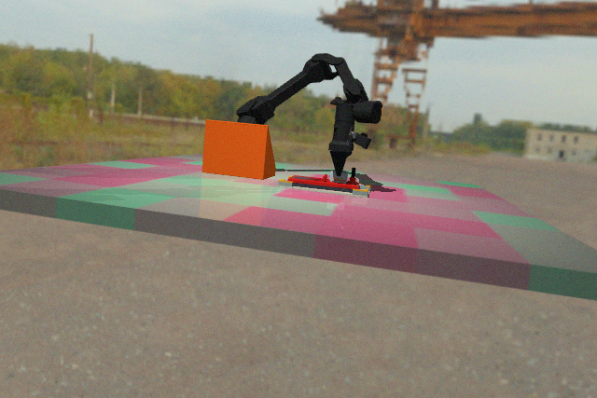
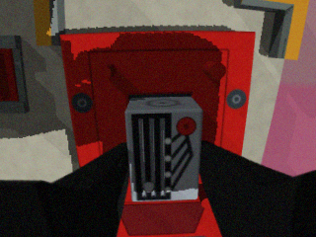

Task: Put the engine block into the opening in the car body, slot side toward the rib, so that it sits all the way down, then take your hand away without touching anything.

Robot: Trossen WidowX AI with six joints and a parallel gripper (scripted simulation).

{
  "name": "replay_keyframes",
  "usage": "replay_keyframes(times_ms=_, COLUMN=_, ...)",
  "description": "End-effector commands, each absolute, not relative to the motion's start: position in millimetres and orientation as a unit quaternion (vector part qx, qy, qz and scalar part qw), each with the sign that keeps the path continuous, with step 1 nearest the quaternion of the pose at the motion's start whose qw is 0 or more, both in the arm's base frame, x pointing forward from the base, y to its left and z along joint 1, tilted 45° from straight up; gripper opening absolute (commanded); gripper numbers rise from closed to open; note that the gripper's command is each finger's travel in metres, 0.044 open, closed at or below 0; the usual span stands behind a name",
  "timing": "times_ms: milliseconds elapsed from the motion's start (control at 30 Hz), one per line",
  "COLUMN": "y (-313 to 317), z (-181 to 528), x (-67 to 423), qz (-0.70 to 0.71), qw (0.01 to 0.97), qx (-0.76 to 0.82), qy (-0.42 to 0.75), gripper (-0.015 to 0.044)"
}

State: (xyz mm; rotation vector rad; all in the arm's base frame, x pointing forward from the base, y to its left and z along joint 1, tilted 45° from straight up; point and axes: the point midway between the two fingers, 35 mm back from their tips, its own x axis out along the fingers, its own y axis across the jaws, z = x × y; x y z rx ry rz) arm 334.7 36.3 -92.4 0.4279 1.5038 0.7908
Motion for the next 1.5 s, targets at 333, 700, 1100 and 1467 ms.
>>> replay_keyframes(times_ms=333, y=39, z=-95, x=334, qz=0.346, qw=0.64, qx=0.19, qy=0.659, gripper=0.0159)
replay_keyframes(times_ms=700, y=39, z=-95, x=334, qz=0.347, qw=0.64, qx=0.188, qy=0.659, gripper=0.0369)
replay_keyframes(times_ms=1100, y=39, z=-95, x=334, qz=0.347, qw=0.64, qx=0.188, qy=0.659, gripper=0.044)
replay_keyframes(times_ms=1467, y=29, z=-84, x=335, qz=0.346, qw=0.64, qx=0.19, qy=0.659, gripper=0.044)
